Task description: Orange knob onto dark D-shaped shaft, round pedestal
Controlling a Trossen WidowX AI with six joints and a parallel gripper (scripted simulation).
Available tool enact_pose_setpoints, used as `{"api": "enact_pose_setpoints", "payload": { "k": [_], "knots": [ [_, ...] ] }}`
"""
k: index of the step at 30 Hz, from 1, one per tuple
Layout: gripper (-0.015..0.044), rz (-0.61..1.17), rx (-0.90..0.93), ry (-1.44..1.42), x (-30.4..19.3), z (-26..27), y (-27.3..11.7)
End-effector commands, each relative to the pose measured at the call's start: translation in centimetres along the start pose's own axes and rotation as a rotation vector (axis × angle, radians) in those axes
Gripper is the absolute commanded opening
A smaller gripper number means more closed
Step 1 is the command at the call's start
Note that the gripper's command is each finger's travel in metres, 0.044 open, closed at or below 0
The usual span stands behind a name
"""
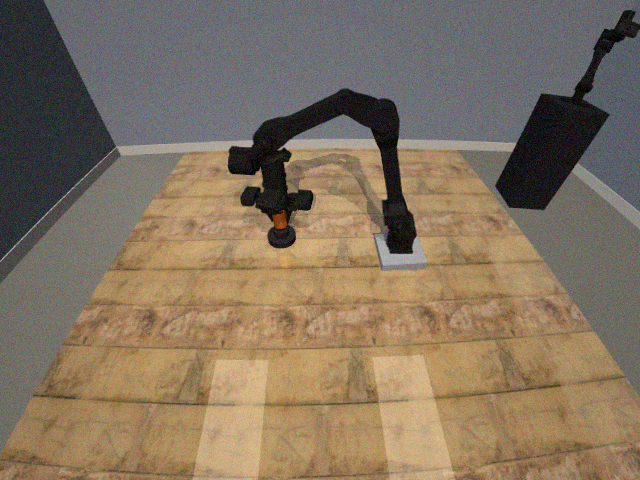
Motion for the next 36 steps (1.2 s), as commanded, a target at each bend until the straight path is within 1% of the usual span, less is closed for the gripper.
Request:
{"api": "enact_pose_setpoints", "payload": {
  "k": [1, 10, 13, 28, 36],
  "knots": [
    [0.0000, -0.003, -0.009, -0.006, 0.01, -0.27, -0.30],
    [0.0000, -0.003, -0.009, -0.006, -0.04, -0.74, -0.56],
    [0.0000, -0.003, -0.009, -0.006, -0.04, -0.71, -0.06],
    [0.0000, -0.003, -0.009, -0.006, -0.03, -0.71, 0.10],
    [0.0000, -0.003, -0.009, -0.031, -0.03, -0.37, -0.42]
  ]
}}
Point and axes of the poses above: the point midway between the two fingers, 35 mm back from their tips, its own y axis out along the fingers, its own z axis across the jaws, x = y × z, the point moved 6 cm from there along -y, back along the fingers, and after that the axes turned 3 degrees about y, right-handed, at the moved point
